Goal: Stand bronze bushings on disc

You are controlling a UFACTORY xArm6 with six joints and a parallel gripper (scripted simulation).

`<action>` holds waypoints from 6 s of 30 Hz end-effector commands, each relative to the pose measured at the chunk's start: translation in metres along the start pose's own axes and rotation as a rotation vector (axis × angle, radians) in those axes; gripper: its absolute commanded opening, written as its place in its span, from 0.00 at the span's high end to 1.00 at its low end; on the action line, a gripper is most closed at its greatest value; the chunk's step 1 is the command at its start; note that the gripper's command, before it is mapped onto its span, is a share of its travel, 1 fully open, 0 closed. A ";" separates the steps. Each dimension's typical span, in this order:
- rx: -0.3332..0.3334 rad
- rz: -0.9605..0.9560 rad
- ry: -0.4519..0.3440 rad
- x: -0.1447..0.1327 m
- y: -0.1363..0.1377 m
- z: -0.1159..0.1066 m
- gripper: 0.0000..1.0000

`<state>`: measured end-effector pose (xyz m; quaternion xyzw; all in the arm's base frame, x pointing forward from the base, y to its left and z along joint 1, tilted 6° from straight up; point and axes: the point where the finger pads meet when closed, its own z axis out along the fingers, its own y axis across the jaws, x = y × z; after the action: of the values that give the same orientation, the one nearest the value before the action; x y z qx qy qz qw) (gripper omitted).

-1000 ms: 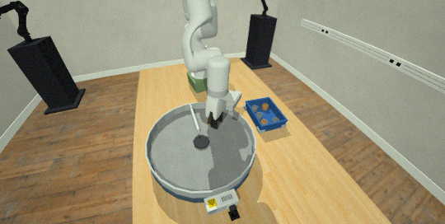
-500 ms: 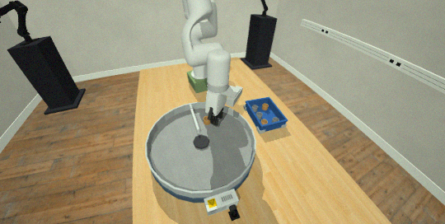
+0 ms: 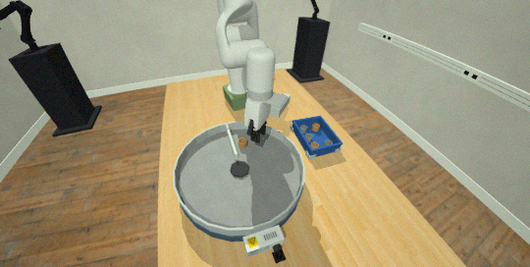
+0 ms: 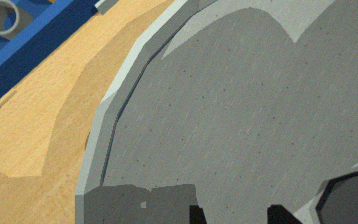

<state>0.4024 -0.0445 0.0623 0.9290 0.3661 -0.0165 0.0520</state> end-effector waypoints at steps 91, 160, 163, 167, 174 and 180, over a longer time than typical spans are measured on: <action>-0.005 -1.374 0.000 0.163 -0.255 0.036 0.59; -0.005 -1.374 0.000 0.163 -0.255 0.093 0.59; -0.005 -1.374 0.000 0.163 -0.255 0.098 0.59; -0.005 -1.374 0.000 0.163 -0.255 0.102 0.59; -0.005 -1.374 0.000 0.163 -0.255 0.103 0.59; -0.005 -1.374 0.000 0.163 -0.255 0.103 0.59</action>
<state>0.3475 0.2394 -0.0738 0.4858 0.8723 -0.0466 0.0309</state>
